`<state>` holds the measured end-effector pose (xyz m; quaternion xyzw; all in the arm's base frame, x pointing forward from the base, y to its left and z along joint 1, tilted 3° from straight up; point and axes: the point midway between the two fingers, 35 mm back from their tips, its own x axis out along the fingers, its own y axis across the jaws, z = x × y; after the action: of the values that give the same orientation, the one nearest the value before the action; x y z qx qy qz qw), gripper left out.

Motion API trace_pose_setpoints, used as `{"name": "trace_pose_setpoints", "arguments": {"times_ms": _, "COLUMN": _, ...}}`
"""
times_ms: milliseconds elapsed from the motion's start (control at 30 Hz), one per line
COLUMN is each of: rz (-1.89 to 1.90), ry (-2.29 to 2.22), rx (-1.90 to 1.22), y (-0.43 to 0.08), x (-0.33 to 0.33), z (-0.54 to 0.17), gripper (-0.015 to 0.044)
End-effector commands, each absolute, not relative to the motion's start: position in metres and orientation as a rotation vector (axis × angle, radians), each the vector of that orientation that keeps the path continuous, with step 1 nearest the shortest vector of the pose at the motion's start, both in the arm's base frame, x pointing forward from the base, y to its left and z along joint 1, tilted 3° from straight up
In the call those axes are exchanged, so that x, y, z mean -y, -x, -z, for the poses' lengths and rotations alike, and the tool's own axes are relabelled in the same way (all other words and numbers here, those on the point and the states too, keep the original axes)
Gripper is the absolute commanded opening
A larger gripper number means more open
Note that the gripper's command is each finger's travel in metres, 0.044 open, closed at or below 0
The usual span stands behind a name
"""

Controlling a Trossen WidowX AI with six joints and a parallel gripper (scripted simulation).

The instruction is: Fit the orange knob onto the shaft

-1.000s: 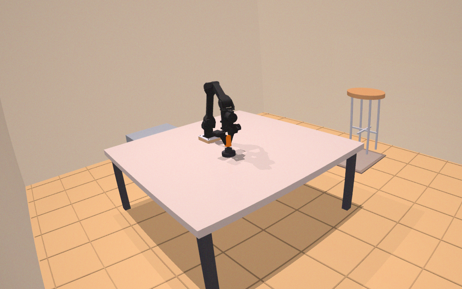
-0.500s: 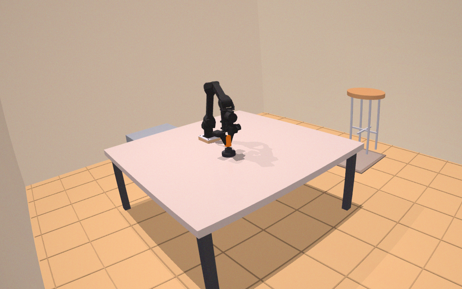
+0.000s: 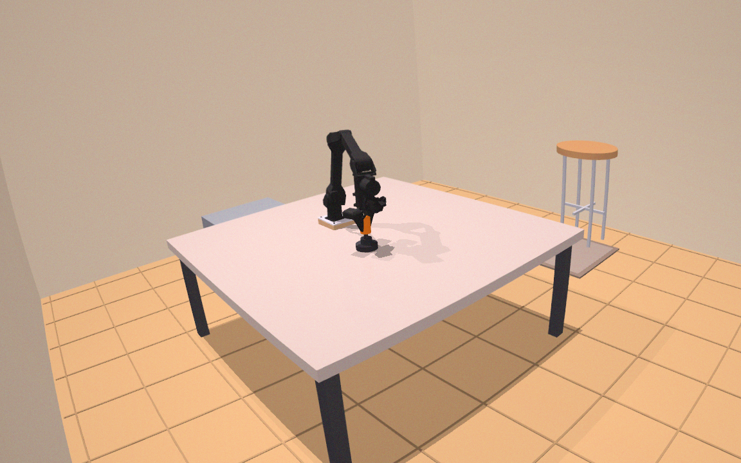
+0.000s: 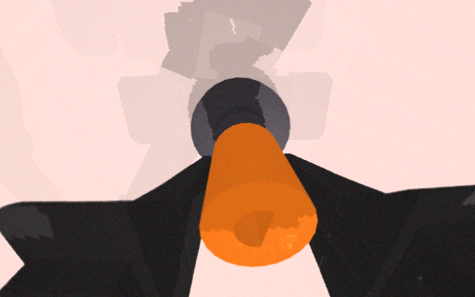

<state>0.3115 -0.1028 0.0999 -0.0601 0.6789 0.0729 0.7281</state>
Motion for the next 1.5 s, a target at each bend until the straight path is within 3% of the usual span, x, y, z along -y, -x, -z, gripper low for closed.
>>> {"name": "trace_pose_setpoints", "arguments": {"times_ms": 0, "rz": -0.188, "ry": 0.159, "rx": -1.493, "y": -0.3117, "x": 0.1021, "z": -0.0974, "gripper": 0.0}}
{"name": "trace_pose_setpoints", "arguments": {"times_ms": 1467, "rz": -0.345, "ry": 0.327, "rx": -1.472, "y": -0.3107, "x": 0.102, "z": -0.0964, "gripper": 0.0}}
